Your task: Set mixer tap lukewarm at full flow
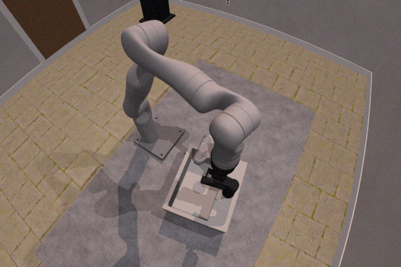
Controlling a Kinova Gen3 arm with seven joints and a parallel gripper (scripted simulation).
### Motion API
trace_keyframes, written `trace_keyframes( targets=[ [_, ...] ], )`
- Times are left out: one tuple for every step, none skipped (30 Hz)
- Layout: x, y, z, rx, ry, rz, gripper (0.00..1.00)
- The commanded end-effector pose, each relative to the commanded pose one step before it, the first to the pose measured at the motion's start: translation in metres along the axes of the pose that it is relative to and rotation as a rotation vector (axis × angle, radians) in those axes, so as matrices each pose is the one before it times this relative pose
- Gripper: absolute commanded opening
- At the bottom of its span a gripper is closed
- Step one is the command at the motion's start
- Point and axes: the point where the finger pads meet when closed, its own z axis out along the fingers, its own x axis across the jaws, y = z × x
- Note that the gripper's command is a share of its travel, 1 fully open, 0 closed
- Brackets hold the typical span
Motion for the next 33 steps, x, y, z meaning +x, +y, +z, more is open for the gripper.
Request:
trace_keyframes(
  targets=[
    [-0.00008, 0.00012, -0.00071, -0.00182, -0.00055, 0.00001, 1.0],
    [0.0, 0.0, 0.00019, 0.0, 0.0, 0.0, 1.0],
    [0.0, 0.0, 0.00023, 0.0, 0.0, 0.0, 1.0],
    [0.0, 0.0, 0.00028, 0.0, 0.0, 0.0, 1.0],
    [0.0, 0.0, 0.00033, 0.0, 0.0, 0.0, 1.0],
    [0.0, 0.0, 0.00038, 0.0, 0.0, 0.0, 1.0],
    [0.0, 0.0, 0.00043, 0.0, 0.0, 0.0, 1.0],
    [0.0, 0.0, 0.00048, 0.0, 0.0, 0.0, 1.0],
    [0.0, 0.0, 0.00053, 0.0, 0.0, 0.0, 1.0],
    [0.0, 0.0, 0.00057, 0.0, 0.0, 0.0, 1.0],
    [0.0, 0.0, 0.00062, 0.0, 0.0, 0.0, 1.0],
    [0.0, 0.0, 0.00067, 0.0, 0.0, 0.0, 1.0],
    [0.0, 0.0, 0.00072, 0.0, 0.0, 0.0, 1.0],
    [0.0, 0.0, 0.00076, 0.0, 0.0, 0.0, 1.0],
    [0.0, 0.0, 0.0008, 0.0, 0.0, 0.0, 1.0],
    [0.0, 0.0, 0.00083, 0.0, 0.0, 0.0, 1.0],
    [0.0, 0.0, 0.0, 0.0, 0.0, 0.0, 1.0],
    [0.0, 0.0, 0.0, 0.0, 0.0, 0.0, 1.0],
    [0.0, 0.0, 0.00086, 0.0, 0.0, 0.0, 1.0],
    [0.0, 0.0, 0.0009, 0.0, 0.0, 0.0, 1.0],
    [0.0, 0.0, 0.00092, 0.0, 0.0, 0.0, 1.0],
    [0.0, 0.0, 0.00094, 0.0, 0.0, 0.0, 1.0],
    [0.0, 0.0, 0.00096, 0.0, 0.0, 0.0, 1.0],
    [0.0, 0.0, 0.00097, 0.0, 0.0, 0.0, 1.0],
    [0.0, 0.0, 0.00099, 0.0, 0.0, 0.0, 1.0],
    [0.0, 0.0, 0.00099, 0.0, 0.0, 0.0, 1.0],
    [0.0, 0.0, 0.00099, 0.0, 0.0, 0.0, 1.0],
    [0.0, 0.0, 0.00099, 0.0, 0.0, 0.0, 1.0],
    [0.0, 0.0, 0.00098, 0.0, 0.0, 0.0, 1.0],
    [0.0, 0.0, 0.00097, 0.0, 0.0, 0.0, 1.0],
    [0.0, 0.0, 0.00095, 0.0, 0.0, 0.0, 1.0],
    [0.0, 0.0, 0.00093, 0.0, 0.0, 0.0, 1.0],
    [0.0, 0.0, 0.0009, 0.0, 0.0, 0.0, 1.0]
  ],
)
